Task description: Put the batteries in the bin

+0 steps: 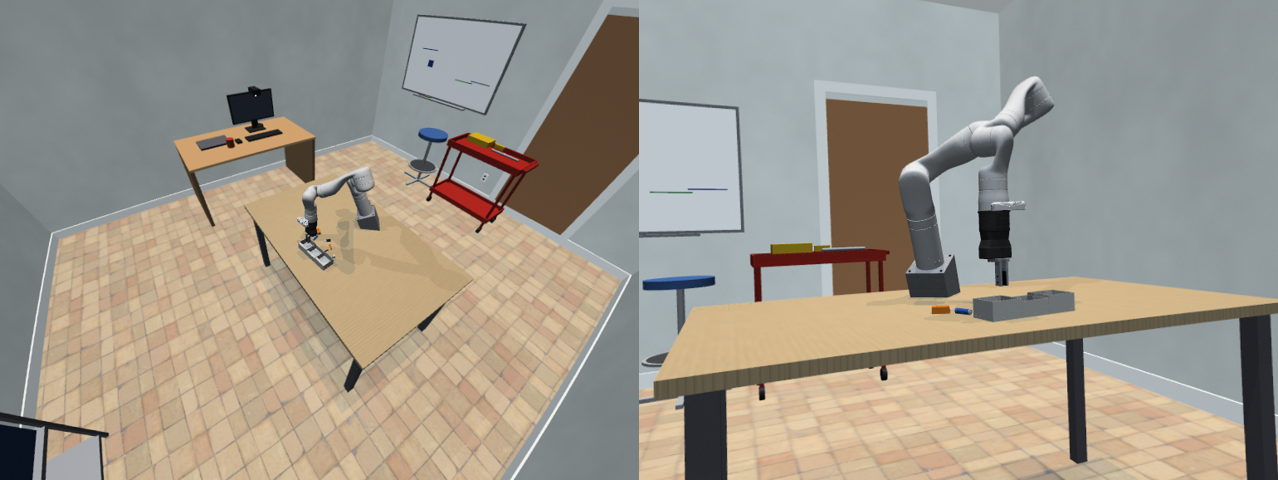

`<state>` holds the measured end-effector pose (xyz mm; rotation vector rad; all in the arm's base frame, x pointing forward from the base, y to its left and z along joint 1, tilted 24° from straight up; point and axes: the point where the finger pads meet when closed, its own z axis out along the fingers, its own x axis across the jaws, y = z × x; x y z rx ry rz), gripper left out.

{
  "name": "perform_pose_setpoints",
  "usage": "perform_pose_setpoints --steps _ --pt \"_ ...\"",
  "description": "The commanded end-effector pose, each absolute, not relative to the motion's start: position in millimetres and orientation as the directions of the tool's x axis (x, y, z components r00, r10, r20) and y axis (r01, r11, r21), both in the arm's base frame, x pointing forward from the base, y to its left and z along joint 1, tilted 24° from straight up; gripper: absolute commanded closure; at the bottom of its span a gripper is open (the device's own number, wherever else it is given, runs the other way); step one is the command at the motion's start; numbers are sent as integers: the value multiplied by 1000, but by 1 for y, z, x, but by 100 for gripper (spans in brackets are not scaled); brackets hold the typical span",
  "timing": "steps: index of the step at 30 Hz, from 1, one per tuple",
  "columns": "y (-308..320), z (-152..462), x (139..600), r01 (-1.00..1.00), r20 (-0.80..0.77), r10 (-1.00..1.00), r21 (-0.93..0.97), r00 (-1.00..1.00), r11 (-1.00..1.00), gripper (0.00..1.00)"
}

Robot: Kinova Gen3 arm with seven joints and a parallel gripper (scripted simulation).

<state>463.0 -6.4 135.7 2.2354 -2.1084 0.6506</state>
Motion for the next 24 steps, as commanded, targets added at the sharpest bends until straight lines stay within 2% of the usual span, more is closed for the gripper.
perform_pose_setpoints --steps 1,12,24 --pt "13 131 463 -954 305 -952 -272 38 -125 69" --pt "55 118 462 -954 305 -952 -272 38 -125 69" --pt "49 101 467 -954 305 -952 -272 38 -125 69"
